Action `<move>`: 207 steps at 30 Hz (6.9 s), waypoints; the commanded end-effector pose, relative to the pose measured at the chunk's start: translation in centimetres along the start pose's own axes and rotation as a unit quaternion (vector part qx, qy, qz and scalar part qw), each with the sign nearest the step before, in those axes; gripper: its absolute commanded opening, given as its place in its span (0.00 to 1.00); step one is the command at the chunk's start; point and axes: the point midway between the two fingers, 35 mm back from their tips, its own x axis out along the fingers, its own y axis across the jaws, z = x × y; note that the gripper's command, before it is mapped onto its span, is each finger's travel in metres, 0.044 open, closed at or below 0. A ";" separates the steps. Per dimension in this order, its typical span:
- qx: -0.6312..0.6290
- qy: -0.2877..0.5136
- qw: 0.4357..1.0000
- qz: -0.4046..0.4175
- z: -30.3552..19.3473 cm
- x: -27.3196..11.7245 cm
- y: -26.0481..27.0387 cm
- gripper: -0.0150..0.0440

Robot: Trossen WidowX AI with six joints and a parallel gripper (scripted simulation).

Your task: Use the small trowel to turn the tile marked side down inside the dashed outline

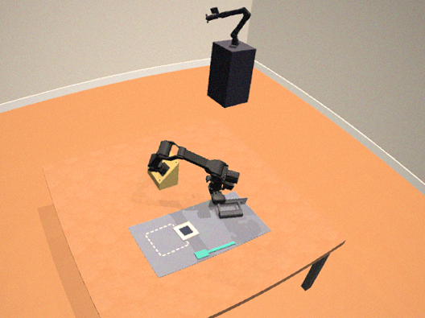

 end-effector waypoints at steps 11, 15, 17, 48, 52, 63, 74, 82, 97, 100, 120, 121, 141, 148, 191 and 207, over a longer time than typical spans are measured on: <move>-0.001 0.003 1.000 0.000 -0.1 0.1 2.6 0.42; -0.001 0.003 1.000 0.000 -0.2 0.1 2.7 0.42; -0.001 0.003 1.000 0.000 -0.1 0.1 3.0 0.42; -0.002 0.003 1.000 0.001 -0.2 2.7 7.0 0.42; -0.001 0.002 1.000 0.001 -0.2 0.8 7.0 0.42; -0.002 0.003 1.000 0.001 -0.4 -1.9 7.2 0.42; -0.003 0.004 1.000 -0.001 -0.5 -1.7 7.2 0.42; -0.003 0.004 1.000 -0.001 -0.5 -1.7 7.2 0.25; -0.003 0.004 1.000 -0.001 -0.5 -1.7 7.2 0.39; -0.001 0.004 1.000 -0.001 -0.5 -1.7 7.2 0.51; 0.327 0.003 0.945 -0.001 1.5 -2.5 6.8 0.71; 0.344 0.003 0.939 -0.001 1.6 -2.5 6.7 0.71; 0.642 0.001 0.767 -0.001 3.6 -3.2 6.4 0.71; 0.730 0.001 0.684 -0.001 4.2 -3.4 6.3 0.71; 1.000 0.001 0.013 0.001 8.1 -4.7 6.1 0.71; 1.000 0.002 0.003 0.000 8.2 -3.6 6.1 0.71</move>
